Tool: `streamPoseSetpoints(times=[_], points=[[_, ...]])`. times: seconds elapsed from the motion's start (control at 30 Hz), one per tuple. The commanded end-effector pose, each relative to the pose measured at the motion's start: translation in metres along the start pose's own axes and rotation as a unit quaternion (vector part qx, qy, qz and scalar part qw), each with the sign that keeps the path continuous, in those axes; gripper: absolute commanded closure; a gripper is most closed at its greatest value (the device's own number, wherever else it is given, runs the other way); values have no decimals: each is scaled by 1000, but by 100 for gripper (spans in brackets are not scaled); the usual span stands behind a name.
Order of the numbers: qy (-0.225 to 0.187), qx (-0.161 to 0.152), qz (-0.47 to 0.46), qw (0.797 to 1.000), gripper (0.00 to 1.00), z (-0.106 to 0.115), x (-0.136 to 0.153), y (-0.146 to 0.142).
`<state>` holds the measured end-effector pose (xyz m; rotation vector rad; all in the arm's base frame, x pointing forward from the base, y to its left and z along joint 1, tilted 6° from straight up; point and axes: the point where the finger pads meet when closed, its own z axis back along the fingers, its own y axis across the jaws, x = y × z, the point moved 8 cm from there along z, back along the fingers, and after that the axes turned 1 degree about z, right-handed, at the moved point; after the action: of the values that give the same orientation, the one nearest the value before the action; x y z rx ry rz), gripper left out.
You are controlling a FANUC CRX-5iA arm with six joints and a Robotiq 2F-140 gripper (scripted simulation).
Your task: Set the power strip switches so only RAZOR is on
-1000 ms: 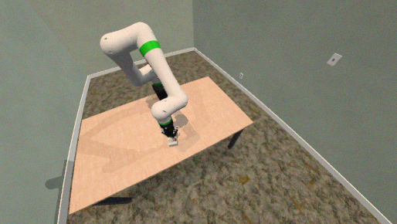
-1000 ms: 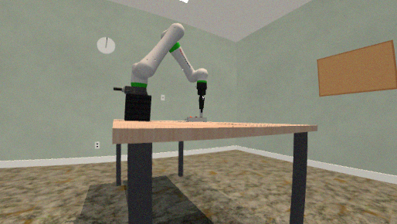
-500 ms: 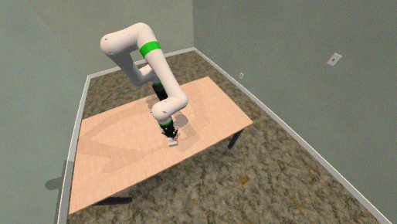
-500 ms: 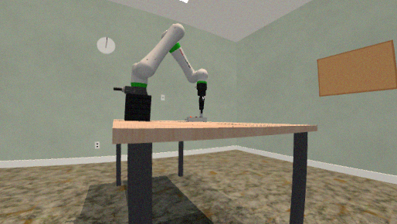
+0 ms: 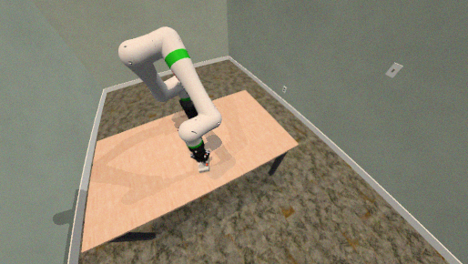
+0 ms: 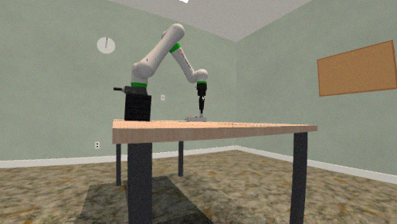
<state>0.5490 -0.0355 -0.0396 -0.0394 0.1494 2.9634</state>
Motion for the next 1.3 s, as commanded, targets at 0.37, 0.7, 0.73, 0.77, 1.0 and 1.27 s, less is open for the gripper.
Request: streamPoseSetpoints(times=[0.37, 0.7, 0.73, 0.77, 1.0, 1.27], points=[[0, 0, 0, 1000, 100, 8, 0, 0], [0, 0, 0, 1000, 100, 33, 0, 0], [0, 0, 0, 1000, 100, 35, 0, 0], [0, 0, 0, 1000, 100, 37, 0, 0], [0, 0, 0, 1000, 100, 39, 0, 0], [0, 0, 0, 1000, 100, 39, 0, 0]])
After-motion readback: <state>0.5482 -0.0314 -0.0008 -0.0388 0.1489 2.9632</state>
